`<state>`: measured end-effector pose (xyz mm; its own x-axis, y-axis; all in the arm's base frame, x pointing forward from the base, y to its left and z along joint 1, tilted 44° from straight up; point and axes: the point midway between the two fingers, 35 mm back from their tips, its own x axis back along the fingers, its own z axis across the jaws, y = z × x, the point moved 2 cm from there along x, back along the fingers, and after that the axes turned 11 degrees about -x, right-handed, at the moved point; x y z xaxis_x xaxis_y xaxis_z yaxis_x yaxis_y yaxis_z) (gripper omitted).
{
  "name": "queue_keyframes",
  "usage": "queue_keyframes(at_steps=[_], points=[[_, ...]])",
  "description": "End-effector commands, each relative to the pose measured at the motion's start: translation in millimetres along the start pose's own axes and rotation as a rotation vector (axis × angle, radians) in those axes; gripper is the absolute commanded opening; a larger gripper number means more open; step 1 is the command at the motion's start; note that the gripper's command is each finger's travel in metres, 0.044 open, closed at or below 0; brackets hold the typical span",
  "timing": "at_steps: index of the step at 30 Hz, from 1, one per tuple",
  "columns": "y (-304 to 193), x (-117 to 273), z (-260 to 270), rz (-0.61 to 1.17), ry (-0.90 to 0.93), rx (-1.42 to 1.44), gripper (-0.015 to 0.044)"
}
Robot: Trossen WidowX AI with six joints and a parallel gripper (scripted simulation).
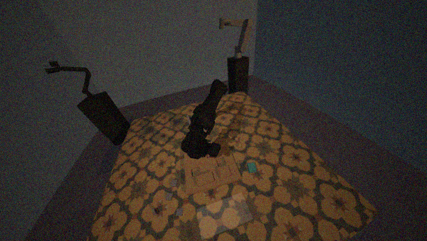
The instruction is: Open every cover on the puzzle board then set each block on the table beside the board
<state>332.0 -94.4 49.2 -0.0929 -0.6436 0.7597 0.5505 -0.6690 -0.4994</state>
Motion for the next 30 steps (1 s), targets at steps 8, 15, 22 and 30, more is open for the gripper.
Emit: queue_keyframes(at_steps=[8, 15, 22, 30], points=[[20.8, 0.1, -37.9, -0.006, -0.015, -0.007, 0.0080], [32.8, 1.1, -63.0, -0.009, -0.020, -0.010, 0.0080], [42.7, 1.4, -89.0, -0.010, -0.024, -0.011, 0.0080], [51.4, 0.8, -119.6, -0.007, -0.027, -0.012, 0.0080]])
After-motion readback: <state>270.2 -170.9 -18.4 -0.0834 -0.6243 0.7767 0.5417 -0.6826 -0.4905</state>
